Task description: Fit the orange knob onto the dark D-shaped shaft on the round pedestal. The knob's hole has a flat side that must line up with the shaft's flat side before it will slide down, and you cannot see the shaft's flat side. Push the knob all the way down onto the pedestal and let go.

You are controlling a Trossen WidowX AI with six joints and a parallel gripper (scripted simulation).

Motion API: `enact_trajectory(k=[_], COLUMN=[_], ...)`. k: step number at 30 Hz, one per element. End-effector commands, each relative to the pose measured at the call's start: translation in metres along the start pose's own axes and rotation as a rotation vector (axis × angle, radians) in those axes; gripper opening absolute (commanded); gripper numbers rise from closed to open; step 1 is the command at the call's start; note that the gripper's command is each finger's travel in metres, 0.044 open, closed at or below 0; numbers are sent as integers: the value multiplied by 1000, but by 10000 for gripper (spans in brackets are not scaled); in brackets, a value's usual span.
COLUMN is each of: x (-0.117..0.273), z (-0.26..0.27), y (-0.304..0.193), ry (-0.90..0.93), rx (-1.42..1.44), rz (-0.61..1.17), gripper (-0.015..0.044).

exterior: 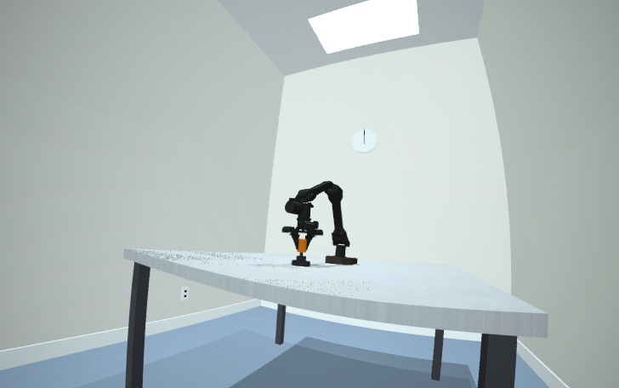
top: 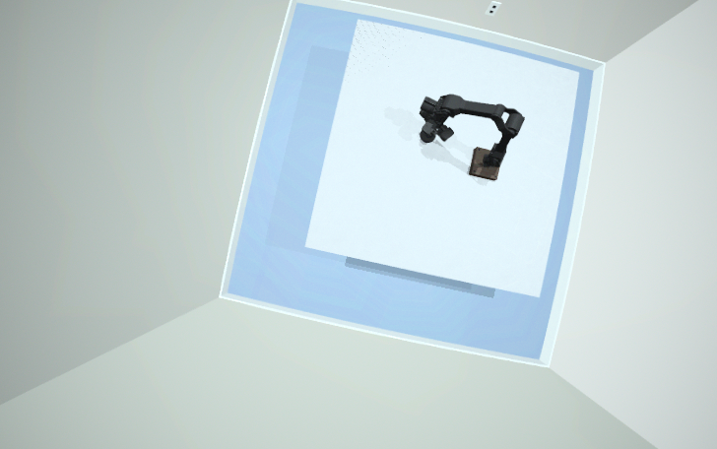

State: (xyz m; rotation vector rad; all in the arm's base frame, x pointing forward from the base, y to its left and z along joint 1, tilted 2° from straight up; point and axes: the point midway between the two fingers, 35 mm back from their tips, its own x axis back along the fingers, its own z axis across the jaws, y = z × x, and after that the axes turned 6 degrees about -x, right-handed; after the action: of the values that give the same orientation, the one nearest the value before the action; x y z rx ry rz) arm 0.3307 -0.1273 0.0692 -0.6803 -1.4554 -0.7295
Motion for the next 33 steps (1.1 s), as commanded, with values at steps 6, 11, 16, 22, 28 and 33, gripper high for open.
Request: enact_trajectory(k=[6, 11, 16, 22, 28, 33], x=[-1, -1, 3, 5, 2, 1], z=[0, 0, 1, 0, 0, 0], y=[0, 0, -1, 0, 0, 0], ry=[-3, -3, -3, -3, -3, -3], rx=[5, 5, 5, 92, 215, 215], rz=[0, 0, 0, 1, 1, 1], gripper=[0, 0, 0, 0, 0, 0])
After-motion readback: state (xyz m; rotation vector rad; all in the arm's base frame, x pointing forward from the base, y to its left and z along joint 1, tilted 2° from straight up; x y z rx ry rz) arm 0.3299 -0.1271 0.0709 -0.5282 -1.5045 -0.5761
